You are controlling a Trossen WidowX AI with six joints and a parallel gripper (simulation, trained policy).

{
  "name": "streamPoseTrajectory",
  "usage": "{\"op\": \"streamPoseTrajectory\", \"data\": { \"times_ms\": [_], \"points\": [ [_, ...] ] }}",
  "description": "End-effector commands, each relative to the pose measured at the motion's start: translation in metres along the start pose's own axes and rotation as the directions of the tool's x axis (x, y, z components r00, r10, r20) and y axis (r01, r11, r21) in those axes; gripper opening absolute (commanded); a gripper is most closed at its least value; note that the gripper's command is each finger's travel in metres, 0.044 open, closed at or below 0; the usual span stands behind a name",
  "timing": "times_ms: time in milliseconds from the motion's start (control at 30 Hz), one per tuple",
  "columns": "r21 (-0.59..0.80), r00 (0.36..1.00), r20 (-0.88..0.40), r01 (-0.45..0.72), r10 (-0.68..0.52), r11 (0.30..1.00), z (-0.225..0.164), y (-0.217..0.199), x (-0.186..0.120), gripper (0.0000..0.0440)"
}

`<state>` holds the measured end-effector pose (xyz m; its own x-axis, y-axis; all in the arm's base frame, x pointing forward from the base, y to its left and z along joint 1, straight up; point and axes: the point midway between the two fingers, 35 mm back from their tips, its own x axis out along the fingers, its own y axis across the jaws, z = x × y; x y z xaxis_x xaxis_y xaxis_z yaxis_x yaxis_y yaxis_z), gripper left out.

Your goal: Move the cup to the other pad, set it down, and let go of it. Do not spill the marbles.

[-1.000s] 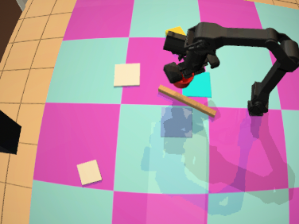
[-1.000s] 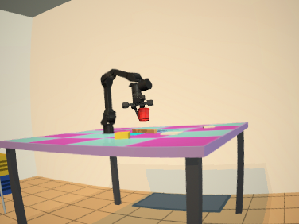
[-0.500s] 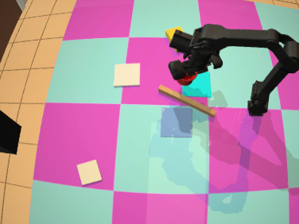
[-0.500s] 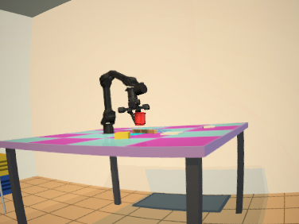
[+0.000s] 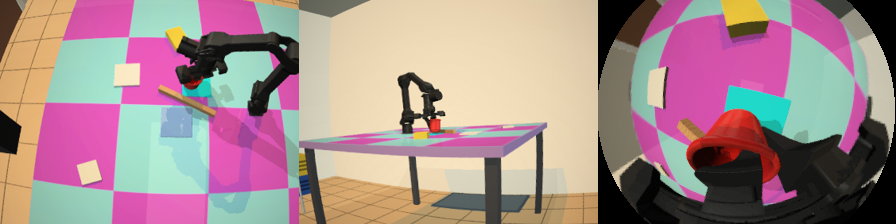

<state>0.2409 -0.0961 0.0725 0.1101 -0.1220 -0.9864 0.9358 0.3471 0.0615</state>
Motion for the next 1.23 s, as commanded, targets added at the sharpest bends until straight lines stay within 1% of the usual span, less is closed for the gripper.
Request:
{"op": "streamPoseTrajectory", "data": {
  "times_ms": [0,100,233,567,967,1200],
  "points": [
    [0.014,1.0,0.006,0.006,-0.006,1.0,-0.001,-0.006,0.005,0.0027],
    [0.027,1.0,0.015,-0.004,0.003,1.0,0.001,-0.009,0.009,0.006],
    [0.045,0.998,0.043,-0.046,0.044,0.998,0.007,-0.007,0.005,0.0159],
    [0.041,0.991,0.072,-0.119,0.116,0.992,0.006,-0.009,-0.007,0.0191],
    [0.051,0.976,0.116,-0.194,0.187,0.98,0.008,-0.014,-0.028,0.0267],
    [0.055,0.961,0.158,-0.237,0.226,0.97,0.015,-0.017,-0.047,0.0299]
  ]
}}
